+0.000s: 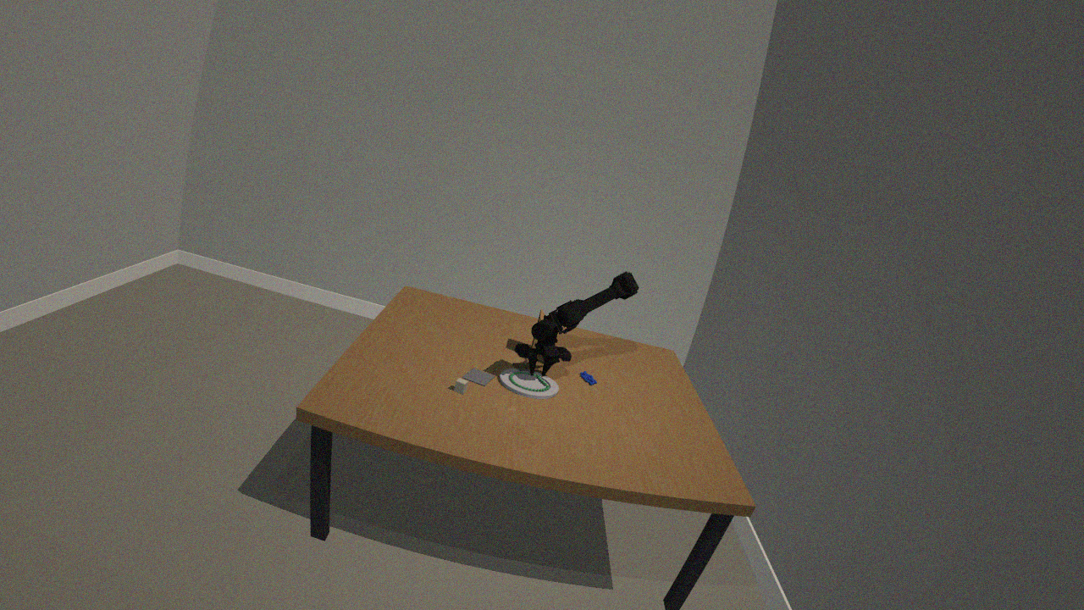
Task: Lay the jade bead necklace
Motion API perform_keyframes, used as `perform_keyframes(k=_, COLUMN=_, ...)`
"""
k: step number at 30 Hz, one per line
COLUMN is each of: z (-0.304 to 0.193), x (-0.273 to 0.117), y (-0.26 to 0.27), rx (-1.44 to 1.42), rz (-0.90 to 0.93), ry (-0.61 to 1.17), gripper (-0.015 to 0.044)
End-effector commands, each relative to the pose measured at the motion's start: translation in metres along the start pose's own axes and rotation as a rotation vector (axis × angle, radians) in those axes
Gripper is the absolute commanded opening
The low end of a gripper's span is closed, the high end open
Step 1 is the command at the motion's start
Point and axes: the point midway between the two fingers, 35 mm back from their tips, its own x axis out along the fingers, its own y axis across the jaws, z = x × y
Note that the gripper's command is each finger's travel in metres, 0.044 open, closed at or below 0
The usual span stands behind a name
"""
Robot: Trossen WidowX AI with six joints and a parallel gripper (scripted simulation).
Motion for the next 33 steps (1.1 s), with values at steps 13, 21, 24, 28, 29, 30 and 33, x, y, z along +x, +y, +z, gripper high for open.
perform_keyframes(k=13, z=-0.001, x=-0.005, y=0.0, rx=0.002, rz=0.002, ry=-0.003, gripper=0.044)
perform_keyframes(k=21, z=-0.001, x=-0.005, y=0.0, rx=0.002, rz=0.002, ry=-0.003, gripper=0.044)
perform_keyframes(k=24, z=-0.001, x=-0.005, y=0.0, rx=0.002, rz=0.002, ry=-0.003, gripper=0.044)
perform_keyframes(k=28, z=0.001, x=-0.009, y=0.0, rx=0.024, rz=0.001, ry=-0.003, gripper=0.0387)
perform_keyframes(k=29, z=0.002, x=-0.014, y=0.0, rx=0.052, rz=0.001, ry=-0.003, gripper=0.0361)
perform_keyframes(k=30, z=0.005, x=-0.021, y=-0.001, rx=0.089, rz=0.0, ry=-0.002, gripper=0.0335)
perform_keyframes(k=33, z=0.009, x=-0.036, y=-0.001, rx=0.17, rz=0.0, ry=-0.002, gripper=0.0256)
